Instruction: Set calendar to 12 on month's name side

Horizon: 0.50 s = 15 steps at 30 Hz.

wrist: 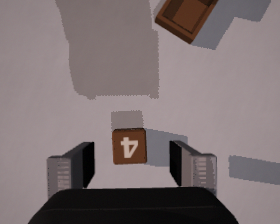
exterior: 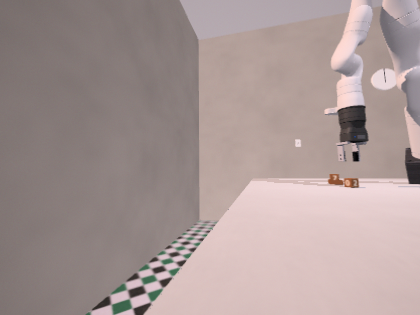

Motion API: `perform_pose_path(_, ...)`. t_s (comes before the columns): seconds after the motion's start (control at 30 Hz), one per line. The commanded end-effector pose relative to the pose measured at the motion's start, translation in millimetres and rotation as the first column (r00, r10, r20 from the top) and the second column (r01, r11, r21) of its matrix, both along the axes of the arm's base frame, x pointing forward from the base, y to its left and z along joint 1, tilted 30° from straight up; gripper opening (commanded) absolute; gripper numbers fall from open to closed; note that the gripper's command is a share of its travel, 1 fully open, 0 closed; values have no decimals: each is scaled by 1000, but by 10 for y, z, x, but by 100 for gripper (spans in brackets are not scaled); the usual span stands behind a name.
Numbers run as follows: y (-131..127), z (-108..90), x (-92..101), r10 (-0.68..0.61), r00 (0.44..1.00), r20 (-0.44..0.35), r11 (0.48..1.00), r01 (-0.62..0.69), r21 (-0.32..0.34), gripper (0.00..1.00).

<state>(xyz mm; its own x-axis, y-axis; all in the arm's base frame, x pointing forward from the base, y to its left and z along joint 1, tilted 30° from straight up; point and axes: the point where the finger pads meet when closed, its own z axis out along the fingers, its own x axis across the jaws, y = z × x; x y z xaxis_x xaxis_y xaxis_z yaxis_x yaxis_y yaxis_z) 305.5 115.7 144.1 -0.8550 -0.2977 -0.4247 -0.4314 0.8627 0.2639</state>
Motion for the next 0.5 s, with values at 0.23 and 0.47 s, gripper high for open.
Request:
perform_pose_path(0.23, 3, 5, 5, 22, 1000, 12, 1000, -22, -8, 100)
perform_pose_path(0.47, 4, 6, 6, 28, 999, 15, 1000, -28, -10, 100)
